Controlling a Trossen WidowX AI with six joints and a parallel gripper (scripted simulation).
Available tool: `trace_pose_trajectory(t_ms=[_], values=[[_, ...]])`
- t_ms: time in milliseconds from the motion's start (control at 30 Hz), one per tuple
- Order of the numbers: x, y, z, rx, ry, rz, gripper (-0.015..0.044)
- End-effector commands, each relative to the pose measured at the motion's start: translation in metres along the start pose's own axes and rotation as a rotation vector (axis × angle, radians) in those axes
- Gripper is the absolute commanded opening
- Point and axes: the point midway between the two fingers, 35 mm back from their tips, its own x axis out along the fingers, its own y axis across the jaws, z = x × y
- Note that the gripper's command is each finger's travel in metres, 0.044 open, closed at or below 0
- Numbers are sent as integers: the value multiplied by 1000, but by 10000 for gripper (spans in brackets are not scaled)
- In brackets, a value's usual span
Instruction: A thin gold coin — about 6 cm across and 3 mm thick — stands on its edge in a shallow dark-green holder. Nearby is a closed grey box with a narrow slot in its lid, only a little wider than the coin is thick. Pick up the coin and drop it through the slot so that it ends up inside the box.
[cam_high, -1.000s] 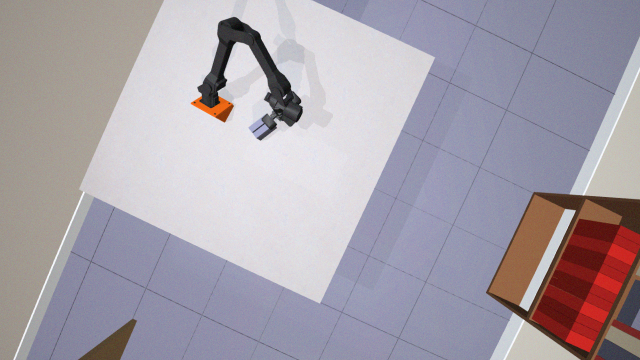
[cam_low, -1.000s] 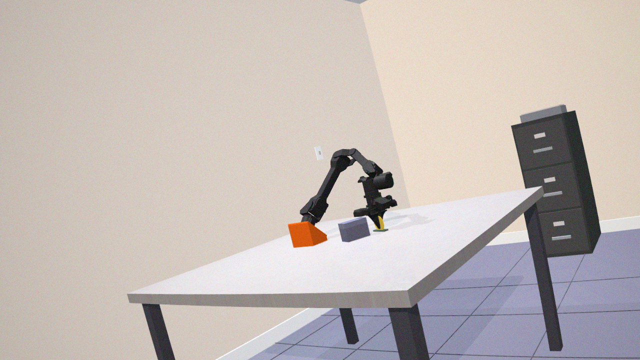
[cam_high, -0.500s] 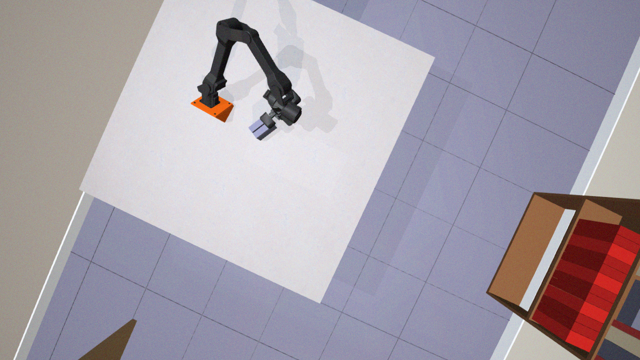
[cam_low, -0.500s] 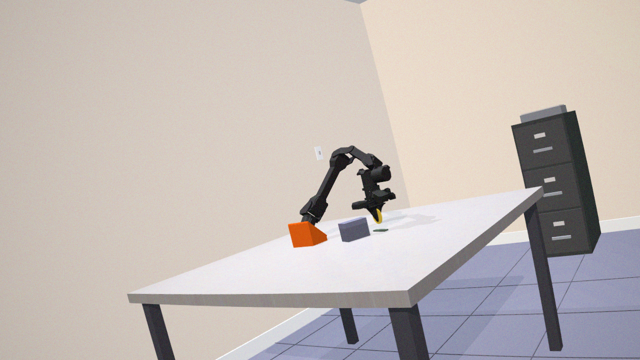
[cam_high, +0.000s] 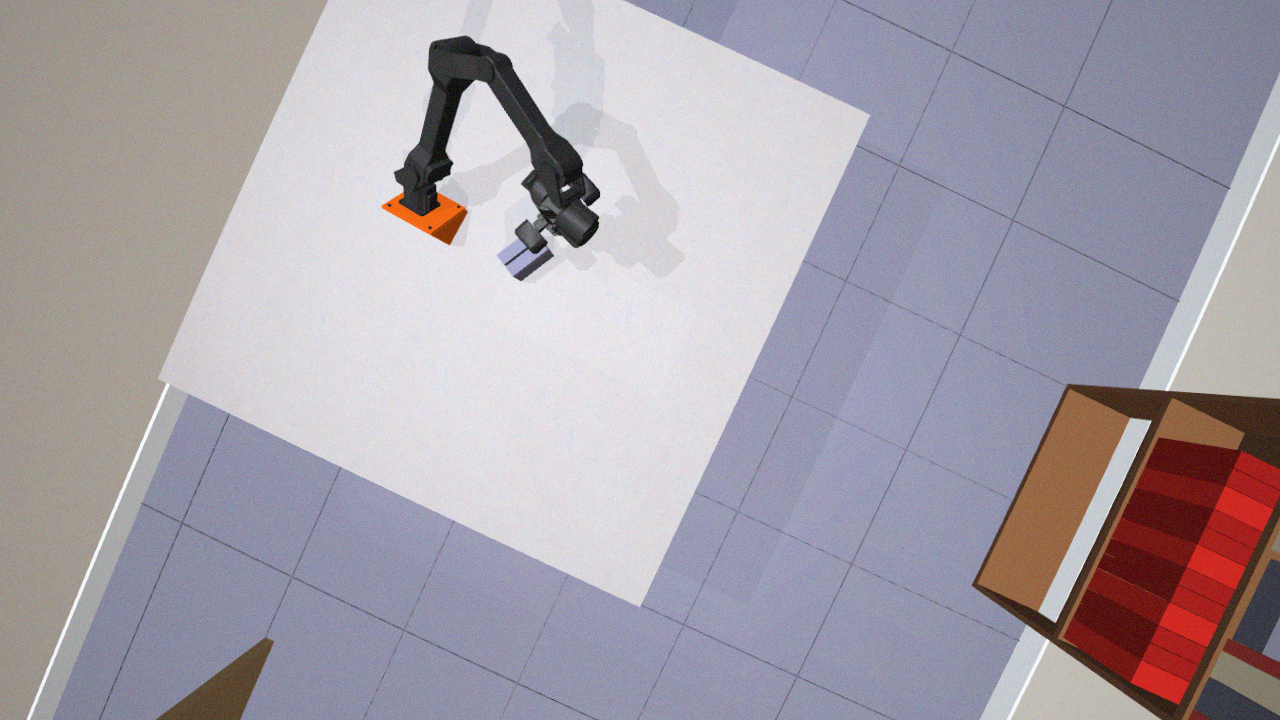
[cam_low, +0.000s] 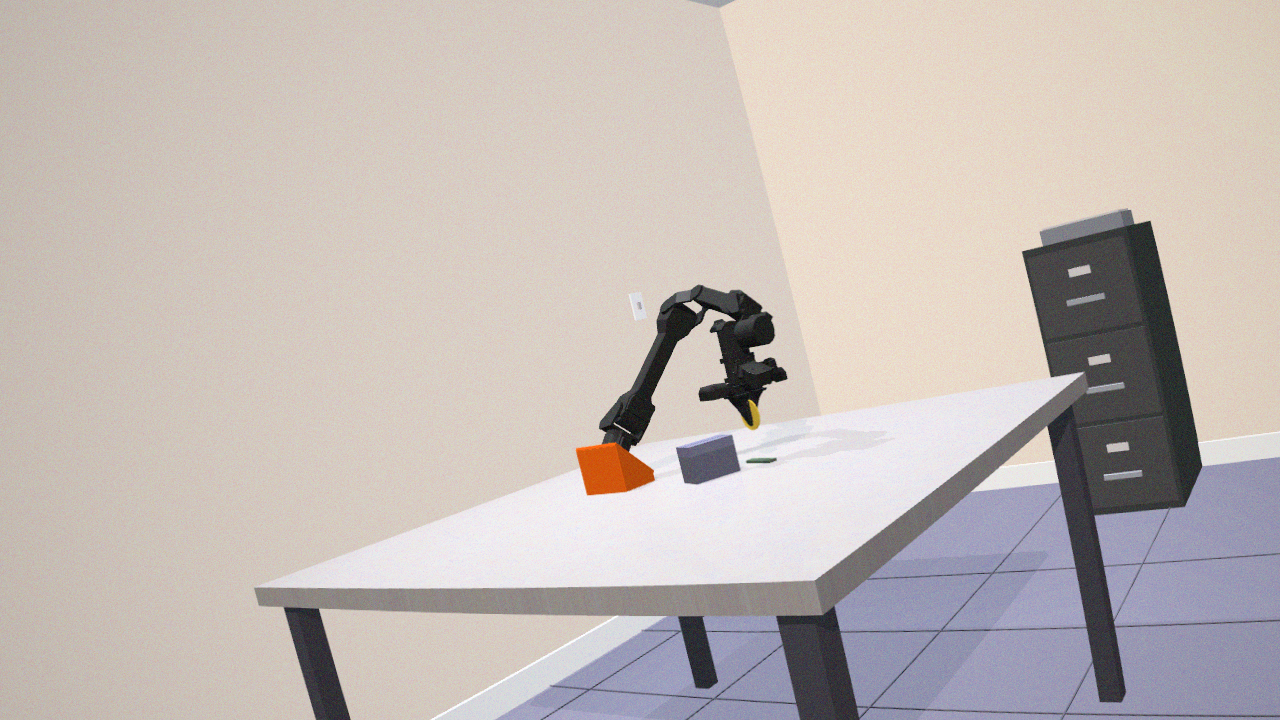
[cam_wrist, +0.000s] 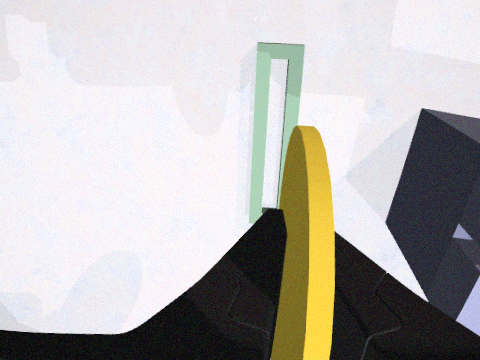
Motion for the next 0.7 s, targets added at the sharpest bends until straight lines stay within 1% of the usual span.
trace_pose_trajectory(t_ms=[0,167,300,667], values=[[-13,1,0,-9,-11,-2,0],[-25,1,-2,-10,-10,0,0],[-26,1,-2,-33,-10,0,0],[-26,-1,0,-407,-11,-3,0]])
